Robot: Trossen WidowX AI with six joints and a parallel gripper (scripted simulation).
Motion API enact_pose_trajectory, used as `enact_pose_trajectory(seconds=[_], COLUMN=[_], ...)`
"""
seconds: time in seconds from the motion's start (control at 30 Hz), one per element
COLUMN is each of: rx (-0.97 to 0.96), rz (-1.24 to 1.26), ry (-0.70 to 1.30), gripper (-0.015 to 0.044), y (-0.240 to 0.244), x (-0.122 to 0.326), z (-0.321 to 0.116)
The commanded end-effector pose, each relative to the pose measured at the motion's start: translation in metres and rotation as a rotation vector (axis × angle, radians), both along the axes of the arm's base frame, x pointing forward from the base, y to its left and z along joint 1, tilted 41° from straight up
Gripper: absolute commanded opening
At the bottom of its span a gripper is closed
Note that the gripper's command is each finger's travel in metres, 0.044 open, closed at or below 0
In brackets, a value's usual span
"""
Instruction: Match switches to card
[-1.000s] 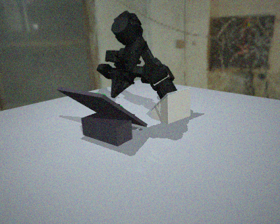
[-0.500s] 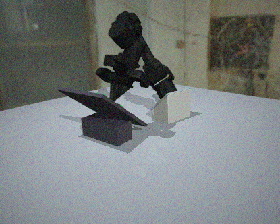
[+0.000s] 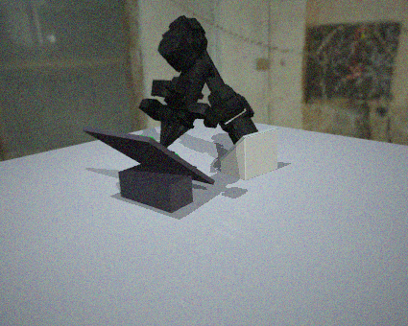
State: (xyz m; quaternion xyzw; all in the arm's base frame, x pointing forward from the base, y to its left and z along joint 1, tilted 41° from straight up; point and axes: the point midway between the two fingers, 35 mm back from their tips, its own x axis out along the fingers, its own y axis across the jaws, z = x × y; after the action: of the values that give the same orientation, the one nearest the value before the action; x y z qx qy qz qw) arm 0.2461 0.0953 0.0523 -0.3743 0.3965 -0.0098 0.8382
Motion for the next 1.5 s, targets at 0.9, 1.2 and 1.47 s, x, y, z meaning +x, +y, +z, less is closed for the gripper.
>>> enact_pose_trajectory(seconds=[0.9,1.2,1.47], rx=[0.000,0.000,0.003], rz=[0.006,0.006,-0.003], ry=[0.004,0.004,0.012], gripper=[0.0000,0.0000,0.0000], y=[-0.0008,-0.0012,0.0059], x=[0.0026,0.0035,-0.0059], z=[-0.0034,-0.0042,0.0048])
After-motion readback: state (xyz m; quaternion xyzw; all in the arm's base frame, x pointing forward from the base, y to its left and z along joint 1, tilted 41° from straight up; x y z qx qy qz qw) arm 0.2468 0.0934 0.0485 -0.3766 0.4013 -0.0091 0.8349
